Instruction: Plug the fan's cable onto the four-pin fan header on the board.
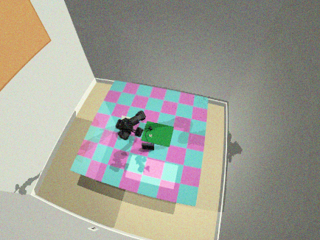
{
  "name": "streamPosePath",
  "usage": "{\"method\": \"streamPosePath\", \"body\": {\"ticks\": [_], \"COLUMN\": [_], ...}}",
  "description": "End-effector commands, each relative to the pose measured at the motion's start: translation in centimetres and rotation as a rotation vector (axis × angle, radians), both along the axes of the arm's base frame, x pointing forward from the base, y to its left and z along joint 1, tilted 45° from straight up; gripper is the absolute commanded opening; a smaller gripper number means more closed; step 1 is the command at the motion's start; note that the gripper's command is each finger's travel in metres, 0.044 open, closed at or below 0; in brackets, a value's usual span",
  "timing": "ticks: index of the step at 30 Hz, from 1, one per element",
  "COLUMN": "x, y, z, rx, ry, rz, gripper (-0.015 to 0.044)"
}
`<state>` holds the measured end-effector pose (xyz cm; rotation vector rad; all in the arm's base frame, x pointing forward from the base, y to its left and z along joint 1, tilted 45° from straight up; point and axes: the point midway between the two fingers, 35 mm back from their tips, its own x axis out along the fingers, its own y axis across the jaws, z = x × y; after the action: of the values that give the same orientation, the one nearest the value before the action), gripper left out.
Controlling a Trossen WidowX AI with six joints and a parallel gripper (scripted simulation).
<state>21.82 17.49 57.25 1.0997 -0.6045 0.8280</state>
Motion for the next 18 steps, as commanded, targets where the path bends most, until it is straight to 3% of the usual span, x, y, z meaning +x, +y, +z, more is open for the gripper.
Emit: {"method": "streamPosePath", "body": {"ticks": [1, 18], "x": [-5.6, -17.8], "y": [-1.4, -11.3], "z": [3.0, 8.0], "rx": [0.178, 0.664], "ry": [-0.084, -0.265], "rz": [0.243, 0.993], "gripper": [0.0440, 0.0440]}}
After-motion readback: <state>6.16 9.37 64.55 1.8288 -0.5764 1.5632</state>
